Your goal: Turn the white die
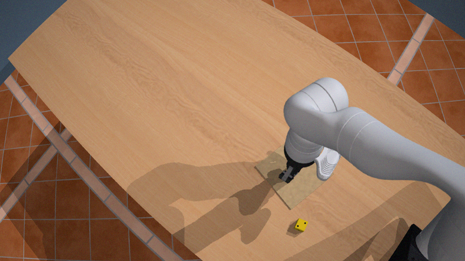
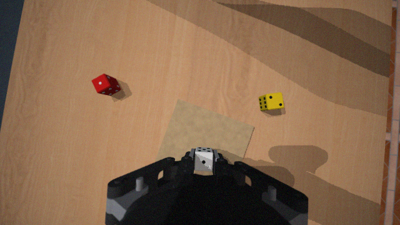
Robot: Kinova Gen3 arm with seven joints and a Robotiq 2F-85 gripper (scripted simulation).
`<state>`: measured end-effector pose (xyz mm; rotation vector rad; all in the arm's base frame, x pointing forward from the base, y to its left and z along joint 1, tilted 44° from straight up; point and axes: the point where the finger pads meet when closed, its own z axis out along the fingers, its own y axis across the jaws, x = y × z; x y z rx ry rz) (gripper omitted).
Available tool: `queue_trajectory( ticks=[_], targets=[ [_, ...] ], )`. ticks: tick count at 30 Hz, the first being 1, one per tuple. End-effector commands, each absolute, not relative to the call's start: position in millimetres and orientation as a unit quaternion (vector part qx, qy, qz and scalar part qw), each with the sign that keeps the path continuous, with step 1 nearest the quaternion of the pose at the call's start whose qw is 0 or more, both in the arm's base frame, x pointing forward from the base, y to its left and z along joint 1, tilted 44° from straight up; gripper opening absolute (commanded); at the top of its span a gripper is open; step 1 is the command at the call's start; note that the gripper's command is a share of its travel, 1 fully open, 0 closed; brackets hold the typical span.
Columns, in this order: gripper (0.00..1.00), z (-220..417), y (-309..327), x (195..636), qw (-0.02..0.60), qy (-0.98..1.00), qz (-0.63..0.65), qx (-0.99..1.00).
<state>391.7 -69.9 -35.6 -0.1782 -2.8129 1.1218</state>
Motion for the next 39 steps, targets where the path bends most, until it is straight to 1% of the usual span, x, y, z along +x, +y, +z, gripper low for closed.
queue_trajectory(
  ticks=[1,39],
  targets=[
    [0.21,-39.9,-78.1,389.0,0.057,-0.924,0.372,-0.062],
    [0.21,-42.4,-80.4,388.5,0.057,-0.924,0.372,-0.062]
  ],
)
